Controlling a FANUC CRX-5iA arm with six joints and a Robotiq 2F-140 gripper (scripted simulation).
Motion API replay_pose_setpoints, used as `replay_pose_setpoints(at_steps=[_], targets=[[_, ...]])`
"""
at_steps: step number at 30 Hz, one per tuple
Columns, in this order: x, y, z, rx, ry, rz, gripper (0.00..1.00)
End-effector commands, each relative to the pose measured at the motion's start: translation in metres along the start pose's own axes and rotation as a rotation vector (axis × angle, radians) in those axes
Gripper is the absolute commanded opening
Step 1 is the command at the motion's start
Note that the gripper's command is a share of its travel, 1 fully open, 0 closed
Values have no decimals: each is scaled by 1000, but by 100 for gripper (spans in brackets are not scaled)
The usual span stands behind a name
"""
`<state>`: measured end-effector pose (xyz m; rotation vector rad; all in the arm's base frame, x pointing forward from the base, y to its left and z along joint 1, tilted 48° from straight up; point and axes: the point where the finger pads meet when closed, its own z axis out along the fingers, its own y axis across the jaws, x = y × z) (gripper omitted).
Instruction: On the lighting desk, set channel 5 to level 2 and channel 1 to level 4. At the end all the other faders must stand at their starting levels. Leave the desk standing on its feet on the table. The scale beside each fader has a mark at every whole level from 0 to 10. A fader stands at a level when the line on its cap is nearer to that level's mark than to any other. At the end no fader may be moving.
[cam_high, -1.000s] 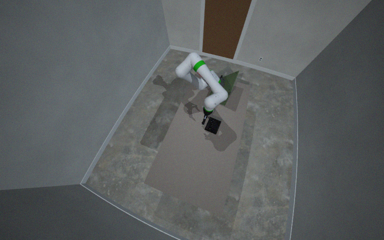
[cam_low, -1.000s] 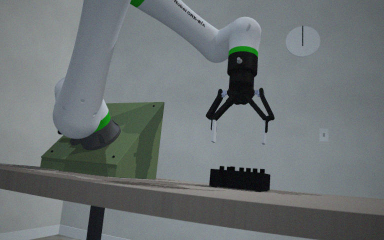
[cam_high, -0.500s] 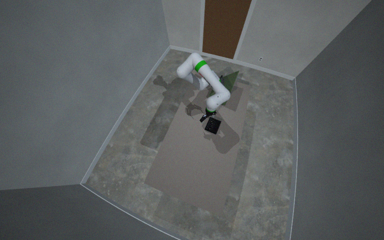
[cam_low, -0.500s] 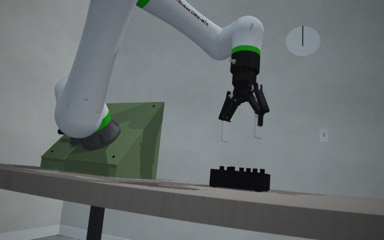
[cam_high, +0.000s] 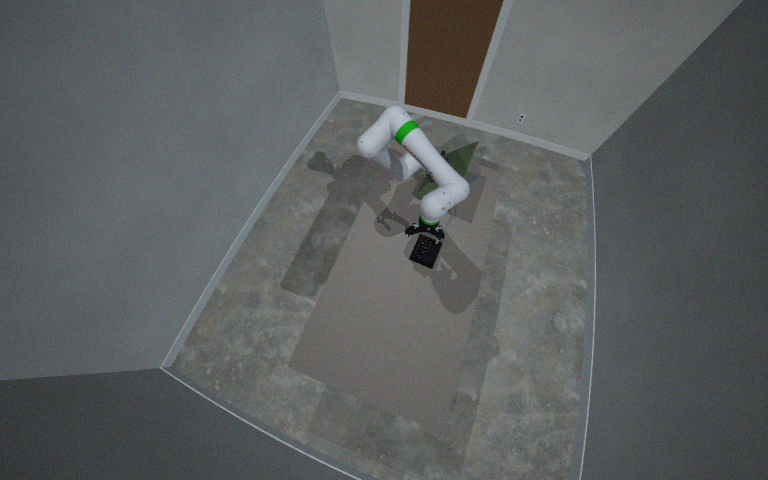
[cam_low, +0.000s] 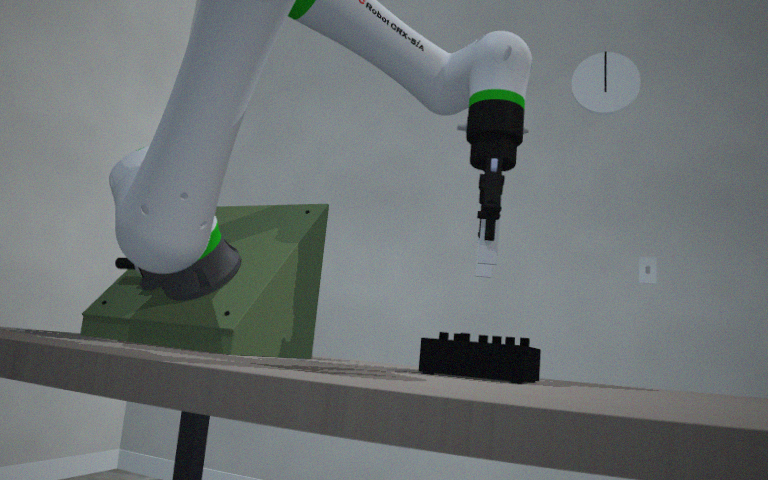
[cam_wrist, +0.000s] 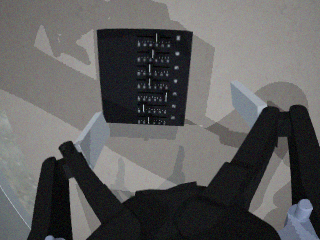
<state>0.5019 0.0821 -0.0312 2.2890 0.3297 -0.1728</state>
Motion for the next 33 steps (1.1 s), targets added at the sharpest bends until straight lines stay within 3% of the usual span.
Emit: replay_pose_setpoints(at_steps=[1,6,8,9,23,25,26,33], targets=[[2,-16,-7,-3,6,279,100],[3,-26,-12,8,3,517,100],[3,-26,-12,8,3,517,100],[3,-28,-12,13,1,657,100],[3,-35,-15,18,-7,1308,100],[3,-35,-15,18,-7,1308,100],[3,-35,-15,15,-4,1449,100],[3,-35,-14,1,20,1760,100]])
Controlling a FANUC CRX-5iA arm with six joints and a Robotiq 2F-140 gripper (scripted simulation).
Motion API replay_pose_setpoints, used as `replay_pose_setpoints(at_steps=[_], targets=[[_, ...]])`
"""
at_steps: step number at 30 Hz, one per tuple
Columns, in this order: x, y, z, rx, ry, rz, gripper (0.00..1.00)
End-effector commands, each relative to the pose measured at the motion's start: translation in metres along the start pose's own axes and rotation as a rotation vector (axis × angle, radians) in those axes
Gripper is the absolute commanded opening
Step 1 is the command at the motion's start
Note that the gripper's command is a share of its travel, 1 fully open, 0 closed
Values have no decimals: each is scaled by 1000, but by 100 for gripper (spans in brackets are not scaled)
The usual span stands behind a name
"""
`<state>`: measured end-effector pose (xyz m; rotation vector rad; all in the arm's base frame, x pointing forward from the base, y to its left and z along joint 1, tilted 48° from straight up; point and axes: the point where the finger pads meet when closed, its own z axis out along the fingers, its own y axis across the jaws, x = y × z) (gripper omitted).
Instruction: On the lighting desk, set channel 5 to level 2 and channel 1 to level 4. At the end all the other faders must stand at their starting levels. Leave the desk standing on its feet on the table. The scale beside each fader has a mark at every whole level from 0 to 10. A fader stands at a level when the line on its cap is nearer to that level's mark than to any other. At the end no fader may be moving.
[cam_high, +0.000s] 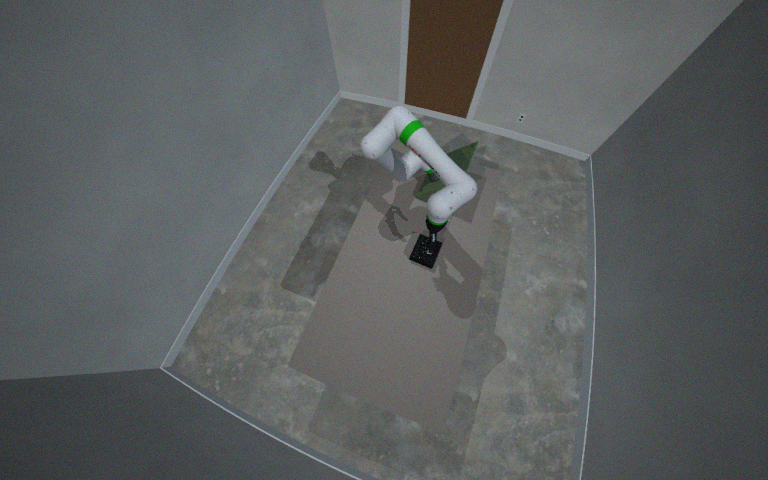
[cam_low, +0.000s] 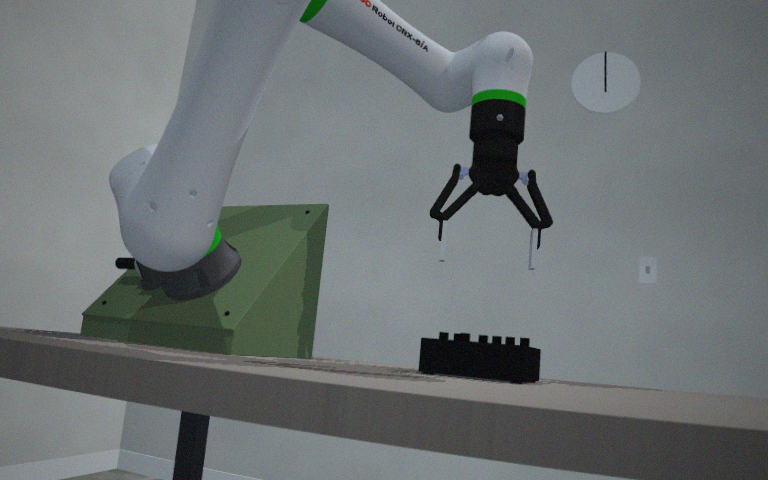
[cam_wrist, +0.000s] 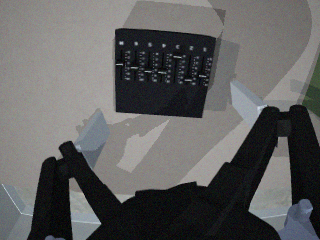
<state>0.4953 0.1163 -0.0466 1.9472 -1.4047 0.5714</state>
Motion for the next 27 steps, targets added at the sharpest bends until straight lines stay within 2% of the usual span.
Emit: replay_pose_setpoints(at_steps=[1,4,6,7,9,12,13,27], targets=[[-3,3,5,20,37,251,100],[-22,30,38,21,34,295,100],[-22,30,38,21,34,295,100],[-27,40,50,21,32,310,100],[-27,40,50,21,32,310,100],[-33,52,63,19,30,328,100],[-33,52,63,19,30,328,0],[-33,52,63,19,30,328,0]])
